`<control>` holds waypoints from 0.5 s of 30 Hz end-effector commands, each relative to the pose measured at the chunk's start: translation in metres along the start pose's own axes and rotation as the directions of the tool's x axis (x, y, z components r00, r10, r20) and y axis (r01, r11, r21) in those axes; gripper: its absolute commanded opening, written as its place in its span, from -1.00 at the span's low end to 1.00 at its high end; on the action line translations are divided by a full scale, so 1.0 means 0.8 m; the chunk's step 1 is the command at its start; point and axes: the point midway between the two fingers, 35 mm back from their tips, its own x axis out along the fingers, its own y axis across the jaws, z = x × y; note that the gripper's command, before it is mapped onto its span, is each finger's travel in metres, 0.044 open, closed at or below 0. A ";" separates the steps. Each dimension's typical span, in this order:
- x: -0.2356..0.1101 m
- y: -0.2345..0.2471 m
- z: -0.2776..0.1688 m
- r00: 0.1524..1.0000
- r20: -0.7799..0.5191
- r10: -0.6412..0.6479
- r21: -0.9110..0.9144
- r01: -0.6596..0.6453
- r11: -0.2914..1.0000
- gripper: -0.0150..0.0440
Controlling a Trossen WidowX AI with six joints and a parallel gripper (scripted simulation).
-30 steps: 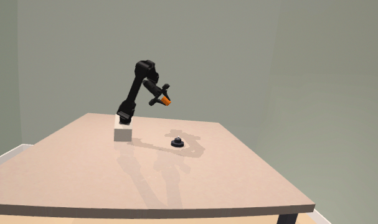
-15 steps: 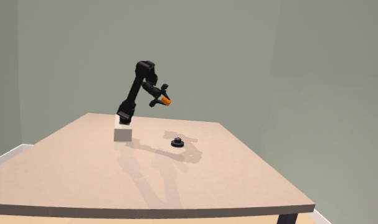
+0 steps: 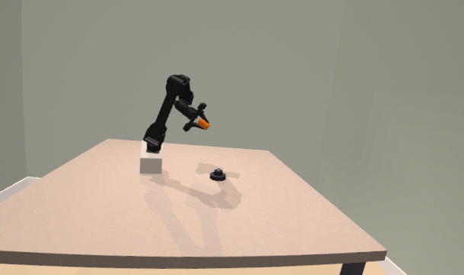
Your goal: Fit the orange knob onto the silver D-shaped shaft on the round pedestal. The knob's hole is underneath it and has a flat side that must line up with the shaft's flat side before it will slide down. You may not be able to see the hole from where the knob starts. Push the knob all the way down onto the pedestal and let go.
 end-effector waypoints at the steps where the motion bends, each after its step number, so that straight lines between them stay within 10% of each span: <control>1: 0.000 -0.002 0.001 1.000 0.002 -0.003 0.000 0.003 1.000 -0.49; 15: 0.001 0.000 0.001 1.000 0.003 -0.013 0.000 0.013 1.000 -0.49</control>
